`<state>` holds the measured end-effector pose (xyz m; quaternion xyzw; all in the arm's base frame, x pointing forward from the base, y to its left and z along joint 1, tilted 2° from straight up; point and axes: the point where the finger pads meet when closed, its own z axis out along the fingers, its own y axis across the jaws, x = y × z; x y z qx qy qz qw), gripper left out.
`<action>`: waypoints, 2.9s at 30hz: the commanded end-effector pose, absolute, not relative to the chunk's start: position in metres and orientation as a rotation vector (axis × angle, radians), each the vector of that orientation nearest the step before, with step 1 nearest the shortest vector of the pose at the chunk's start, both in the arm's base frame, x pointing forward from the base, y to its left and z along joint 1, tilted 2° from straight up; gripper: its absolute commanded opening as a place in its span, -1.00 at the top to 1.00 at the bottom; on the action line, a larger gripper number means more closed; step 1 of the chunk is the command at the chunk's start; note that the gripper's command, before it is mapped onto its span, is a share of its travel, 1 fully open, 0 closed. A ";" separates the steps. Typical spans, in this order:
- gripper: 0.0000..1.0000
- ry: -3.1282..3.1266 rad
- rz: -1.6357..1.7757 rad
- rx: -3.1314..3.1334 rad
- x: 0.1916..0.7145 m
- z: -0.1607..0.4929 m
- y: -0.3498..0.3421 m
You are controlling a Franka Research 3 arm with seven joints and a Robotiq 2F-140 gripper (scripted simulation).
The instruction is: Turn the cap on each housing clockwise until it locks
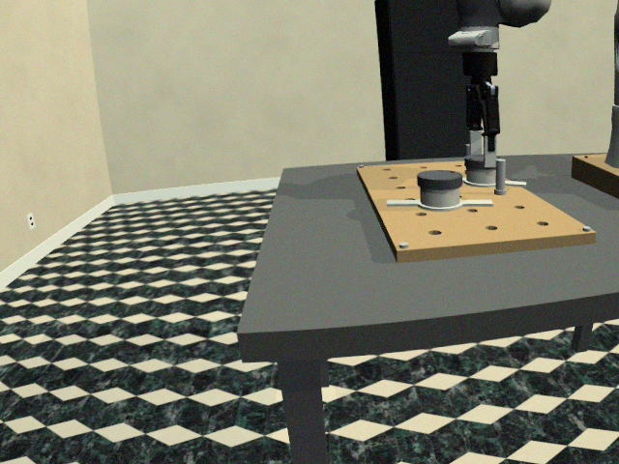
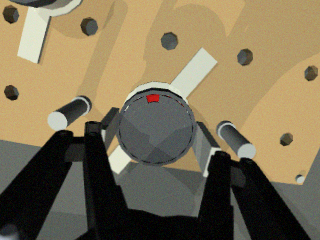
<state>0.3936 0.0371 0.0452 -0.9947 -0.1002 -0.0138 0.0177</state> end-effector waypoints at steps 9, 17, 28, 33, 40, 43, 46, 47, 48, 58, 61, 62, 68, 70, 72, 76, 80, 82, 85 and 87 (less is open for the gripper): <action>0.80 -0.309 -0.041 -3.092 0.393 0.044 0.037; 0.80 -0.309 -0.041 -3.092 0.393 0.044 0.037; 0.80 -0.309 -0.041 -3.092 0.393 0.044 0.037; 0.80 -0.309 -0.041 -3.092 0.393 0.044 0.037; 0.80 -0.309 -0.041 -3.092 0.393 0.044 0.037; 0.80 -0.309 -0.041 -3.092 0.393 0.044 0.037; 0.80 -0.309 -0.041 -3.092 0.393 0.044 0.037; 0.80 -0.309 -0.041 -3.092 0.393 0.044 0.037; 0.80 -0.309 -0.041 -3.092 0.393 0.044 0.037; 0.80 -0.307 -0.041 -3.093 0.393 0.044 0.037; 0.80 -0.285 -0.041 -3.095 0.393 0.044 0.037; 0.80 -0.271 -0.041 -3.096 0.393 0.044 0.037; 0.80 -0.098 -0.038 -3.105 0.393 0.044 0.037; 0.80 -0.018 -0.036 -3.106 0.393 0.044 0.037; 0.80 0.064 -0.035 -3.104 0.393 0.044 0.037; 0.80 0.144 -0.033 -3.101 0.393 0.044 0.037; 0.80 0.274 -0.031 -3.092 0.393 0.044 0.037; 0.80 0.316 -0.030 -3.087 0.393 0.044 0.037; 0.80 0.348 -0.029 -3.084 0.393 0.044 0.037; 0.80 0.354 -0.029 -3.083 0.393 0.044 0.037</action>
